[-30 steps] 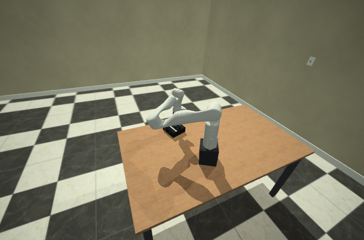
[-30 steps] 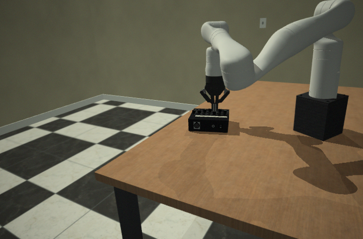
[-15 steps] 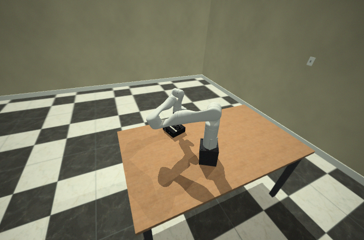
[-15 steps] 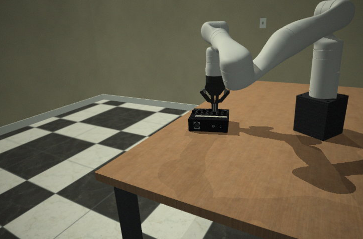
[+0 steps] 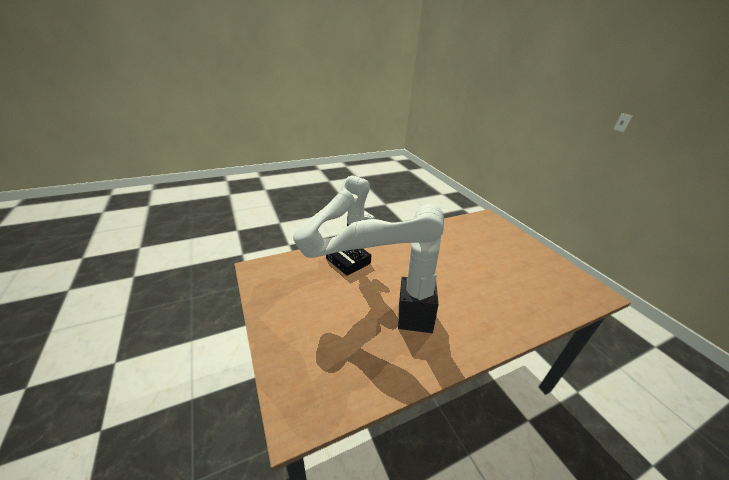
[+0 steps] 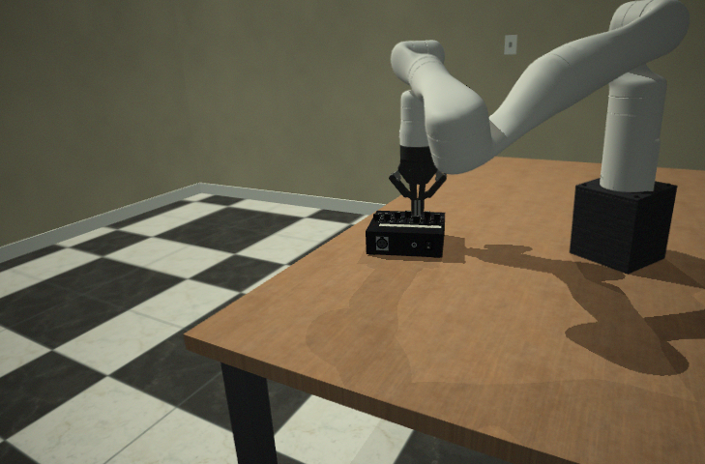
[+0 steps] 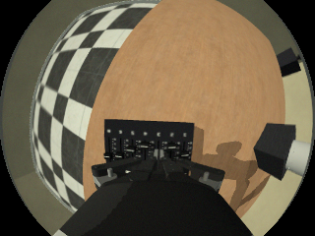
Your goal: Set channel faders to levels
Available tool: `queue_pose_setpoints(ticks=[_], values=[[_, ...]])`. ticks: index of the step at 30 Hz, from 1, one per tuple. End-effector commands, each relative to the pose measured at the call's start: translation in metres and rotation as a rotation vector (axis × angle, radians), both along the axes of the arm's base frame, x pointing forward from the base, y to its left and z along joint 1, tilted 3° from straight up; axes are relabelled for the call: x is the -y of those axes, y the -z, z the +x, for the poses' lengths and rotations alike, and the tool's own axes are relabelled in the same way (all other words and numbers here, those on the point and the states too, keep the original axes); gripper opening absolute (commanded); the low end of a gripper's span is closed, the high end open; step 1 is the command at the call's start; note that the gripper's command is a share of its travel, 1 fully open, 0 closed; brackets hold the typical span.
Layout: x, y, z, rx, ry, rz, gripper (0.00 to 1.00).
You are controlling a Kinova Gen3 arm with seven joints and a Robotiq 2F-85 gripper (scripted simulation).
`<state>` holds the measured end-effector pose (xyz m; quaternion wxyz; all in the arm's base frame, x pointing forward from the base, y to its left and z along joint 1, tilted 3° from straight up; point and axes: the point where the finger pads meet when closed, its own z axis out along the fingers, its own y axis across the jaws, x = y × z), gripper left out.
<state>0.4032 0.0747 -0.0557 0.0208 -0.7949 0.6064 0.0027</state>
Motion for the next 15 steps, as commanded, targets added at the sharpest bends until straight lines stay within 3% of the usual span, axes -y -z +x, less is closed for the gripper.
queue_pose_setpoints(ticks=[1, 15], values=[[0.000, -0.005, 0.001, 0.004, 0.001, 0.002, 0.00], [0.001, -0.036, 0.000, 0.004, 0.001, 0.002, 0.00]])
